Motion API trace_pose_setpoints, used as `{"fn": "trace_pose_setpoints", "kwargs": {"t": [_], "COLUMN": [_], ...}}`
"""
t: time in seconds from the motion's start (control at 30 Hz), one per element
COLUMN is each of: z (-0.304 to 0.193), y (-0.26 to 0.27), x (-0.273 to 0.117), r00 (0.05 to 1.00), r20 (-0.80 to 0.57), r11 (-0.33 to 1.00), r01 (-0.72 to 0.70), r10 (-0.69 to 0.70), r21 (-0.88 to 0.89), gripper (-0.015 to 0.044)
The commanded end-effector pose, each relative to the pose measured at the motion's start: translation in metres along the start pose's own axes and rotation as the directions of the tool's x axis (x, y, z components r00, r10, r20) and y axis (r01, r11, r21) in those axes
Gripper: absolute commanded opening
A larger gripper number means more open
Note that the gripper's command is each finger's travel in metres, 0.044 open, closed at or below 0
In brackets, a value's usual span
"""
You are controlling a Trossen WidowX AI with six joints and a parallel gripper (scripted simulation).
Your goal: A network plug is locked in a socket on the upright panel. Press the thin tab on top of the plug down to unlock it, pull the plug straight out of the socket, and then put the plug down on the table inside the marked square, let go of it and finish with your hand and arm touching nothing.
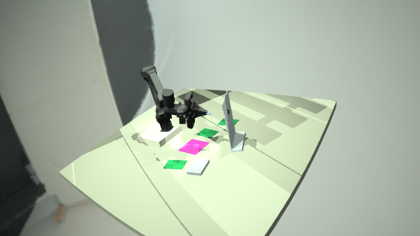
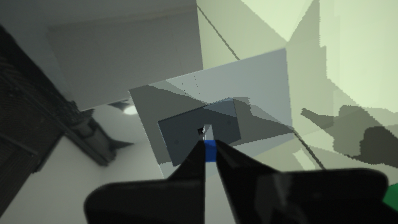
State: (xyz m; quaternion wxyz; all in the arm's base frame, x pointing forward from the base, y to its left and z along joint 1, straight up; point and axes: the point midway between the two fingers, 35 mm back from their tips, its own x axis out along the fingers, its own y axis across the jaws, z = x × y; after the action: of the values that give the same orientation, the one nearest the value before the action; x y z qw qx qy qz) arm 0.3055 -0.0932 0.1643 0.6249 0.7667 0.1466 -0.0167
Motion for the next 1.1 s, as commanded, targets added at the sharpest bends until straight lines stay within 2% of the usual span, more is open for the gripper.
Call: {"fn": "trace_pose_setpoints", "kwargs": {"t": [0.0, 0.53, 1.07], "z": [0.003, 0.009, 0.007], "y": [-0.009, -0.054, -0.101], "x": [0.000, -0.017, -0.063], "r00": [0.997, 0.904, 0.674], "r20": [0.064, 0.291, 0.473], "r11": [0.998, 0.945, 0.823], "r01": [0.048, 0.265, 0.484], "r10": [-0.051, -0.313, -0.568], "r21": [0.045, 0.193, 0.298], "gripper": [0.0000, 0.0000, 0.0000]}}
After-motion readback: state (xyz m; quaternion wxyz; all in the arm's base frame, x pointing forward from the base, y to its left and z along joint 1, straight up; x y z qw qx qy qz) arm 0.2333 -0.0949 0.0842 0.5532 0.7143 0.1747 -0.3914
